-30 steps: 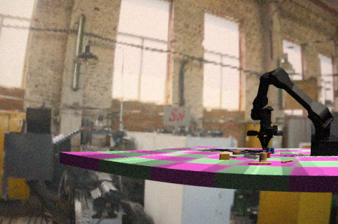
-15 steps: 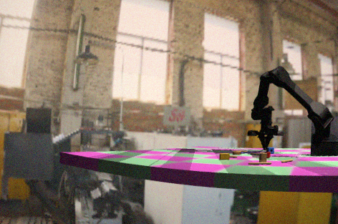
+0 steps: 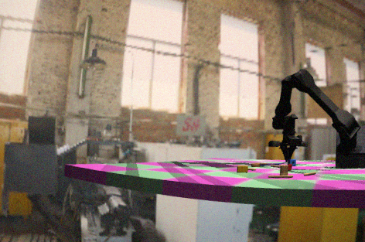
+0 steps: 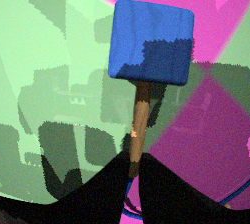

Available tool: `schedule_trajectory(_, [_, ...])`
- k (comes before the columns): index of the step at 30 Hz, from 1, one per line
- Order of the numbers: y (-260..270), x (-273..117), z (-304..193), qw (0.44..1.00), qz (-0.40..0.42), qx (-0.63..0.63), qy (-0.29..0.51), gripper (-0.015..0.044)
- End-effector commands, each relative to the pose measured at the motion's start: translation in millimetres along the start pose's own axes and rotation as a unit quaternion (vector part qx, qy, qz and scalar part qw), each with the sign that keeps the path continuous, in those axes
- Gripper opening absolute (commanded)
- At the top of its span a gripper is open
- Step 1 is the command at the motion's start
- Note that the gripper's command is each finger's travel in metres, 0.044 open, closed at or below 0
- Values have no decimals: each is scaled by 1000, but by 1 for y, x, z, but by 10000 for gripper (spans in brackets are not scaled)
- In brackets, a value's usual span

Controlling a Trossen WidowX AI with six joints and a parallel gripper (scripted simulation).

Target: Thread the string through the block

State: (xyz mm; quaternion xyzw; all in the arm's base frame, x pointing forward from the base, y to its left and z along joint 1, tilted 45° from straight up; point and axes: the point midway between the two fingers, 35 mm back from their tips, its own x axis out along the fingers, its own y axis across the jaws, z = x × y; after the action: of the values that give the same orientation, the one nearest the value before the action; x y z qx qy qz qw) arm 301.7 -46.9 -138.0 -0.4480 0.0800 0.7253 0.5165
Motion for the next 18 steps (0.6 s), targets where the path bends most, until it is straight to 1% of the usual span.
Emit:
schedule_trajectory(1, [-1, 0, 5, 1000, -2, 1, 0, 0])
schedule_trajectory(18, [0, 0, 31, 1000, -2, 1, 0, 0])
